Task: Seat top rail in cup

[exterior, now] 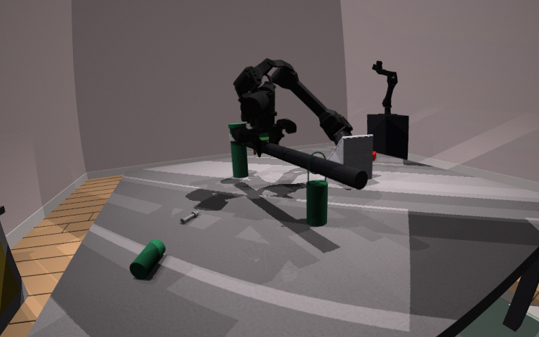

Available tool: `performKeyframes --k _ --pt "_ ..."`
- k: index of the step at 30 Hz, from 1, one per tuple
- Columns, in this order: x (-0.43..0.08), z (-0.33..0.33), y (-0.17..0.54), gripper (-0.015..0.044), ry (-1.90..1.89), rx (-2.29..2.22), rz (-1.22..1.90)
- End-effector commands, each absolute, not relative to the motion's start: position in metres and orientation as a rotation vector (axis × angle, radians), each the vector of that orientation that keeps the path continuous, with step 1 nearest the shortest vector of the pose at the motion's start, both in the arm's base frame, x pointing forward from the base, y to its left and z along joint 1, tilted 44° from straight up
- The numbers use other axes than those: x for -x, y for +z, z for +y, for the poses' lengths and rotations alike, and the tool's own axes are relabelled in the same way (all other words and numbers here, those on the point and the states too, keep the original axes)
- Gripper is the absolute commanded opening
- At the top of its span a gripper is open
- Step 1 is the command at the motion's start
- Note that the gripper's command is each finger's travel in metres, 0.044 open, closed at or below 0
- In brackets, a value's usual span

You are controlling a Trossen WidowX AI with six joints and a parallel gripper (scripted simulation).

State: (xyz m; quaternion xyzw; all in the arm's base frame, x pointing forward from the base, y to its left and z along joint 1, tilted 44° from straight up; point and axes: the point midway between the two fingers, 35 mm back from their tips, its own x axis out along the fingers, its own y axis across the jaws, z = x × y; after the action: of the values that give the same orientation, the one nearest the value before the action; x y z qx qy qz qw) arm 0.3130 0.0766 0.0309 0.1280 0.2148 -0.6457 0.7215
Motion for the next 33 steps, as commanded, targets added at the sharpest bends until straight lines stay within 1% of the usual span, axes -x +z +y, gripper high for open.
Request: performKeyframes --k 1,33 --pt "-0.3144 0.0756 0.0355 0.0 -1.418 -0.276 0.465" --pt "-0.313 0.0768 0.0319 0.0 -1.427 -0.281 0.472"
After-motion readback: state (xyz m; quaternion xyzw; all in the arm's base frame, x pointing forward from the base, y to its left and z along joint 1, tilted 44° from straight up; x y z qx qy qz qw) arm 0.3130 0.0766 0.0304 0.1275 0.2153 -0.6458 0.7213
